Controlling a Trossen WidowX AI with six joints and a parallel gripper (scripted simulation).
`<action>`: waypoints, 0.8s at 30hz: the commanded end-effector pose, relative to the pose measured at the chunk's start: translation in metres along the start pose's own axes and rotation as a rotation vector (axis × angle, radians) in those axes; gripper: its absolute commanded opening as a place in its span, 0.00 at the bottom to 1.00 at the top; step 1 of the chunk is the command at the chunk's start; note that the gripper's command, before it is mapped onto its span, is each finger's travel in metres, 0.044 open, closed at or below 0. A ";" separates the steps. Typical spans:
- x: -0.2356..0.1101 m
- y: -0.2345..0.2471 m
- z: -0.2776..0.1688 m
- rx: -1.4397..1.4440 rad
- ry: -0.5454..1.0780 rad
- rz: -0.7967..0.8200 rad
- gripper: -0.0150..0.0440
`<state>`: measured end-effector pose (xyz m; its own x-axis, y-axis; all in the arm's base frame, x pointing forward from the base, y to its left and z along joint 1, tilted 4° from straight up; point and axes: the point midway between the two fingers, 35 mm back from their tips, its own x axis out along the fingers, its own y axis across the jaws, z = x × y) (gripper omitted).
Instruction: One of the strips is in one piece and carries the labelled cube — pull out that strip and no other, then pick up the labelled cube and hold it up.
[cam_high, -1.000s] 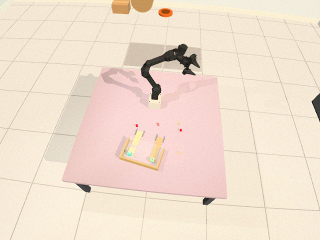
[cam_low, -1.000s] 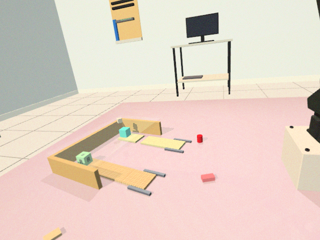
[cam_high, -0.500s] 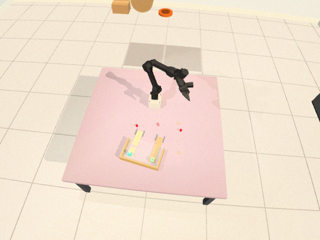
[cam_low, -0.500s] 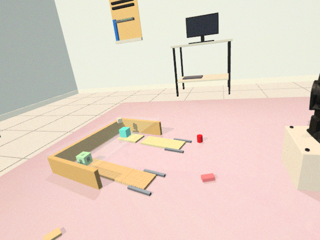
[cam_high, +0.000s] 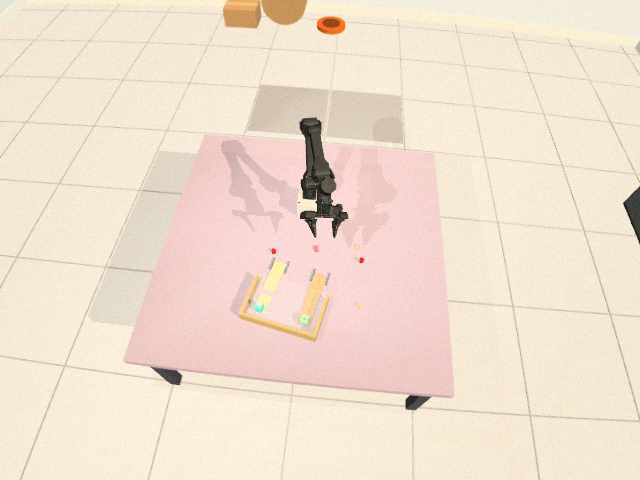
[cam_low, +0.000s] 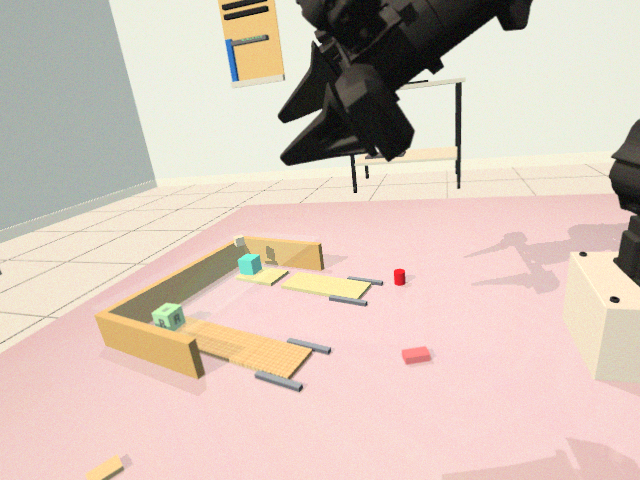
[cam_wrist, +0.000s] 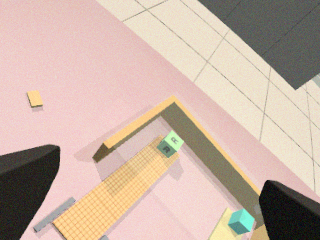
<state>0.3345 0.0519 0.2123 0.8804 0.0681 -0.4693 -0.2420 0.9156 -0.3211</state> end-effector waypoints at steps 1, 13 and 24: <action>0.010 -0.033 -0.051 0.242 0.068 -0.056 0.93; 0.009 -0.068 -0.111 0.535 0.116 -0.139 0.93; 0.054 -0.053 -0.096 0.602 0.367 -0.030 0.58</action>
<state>0.3392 -0.0408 0.1334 0.7411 -0.0307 -0.6707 0.1344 0.9855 0.1033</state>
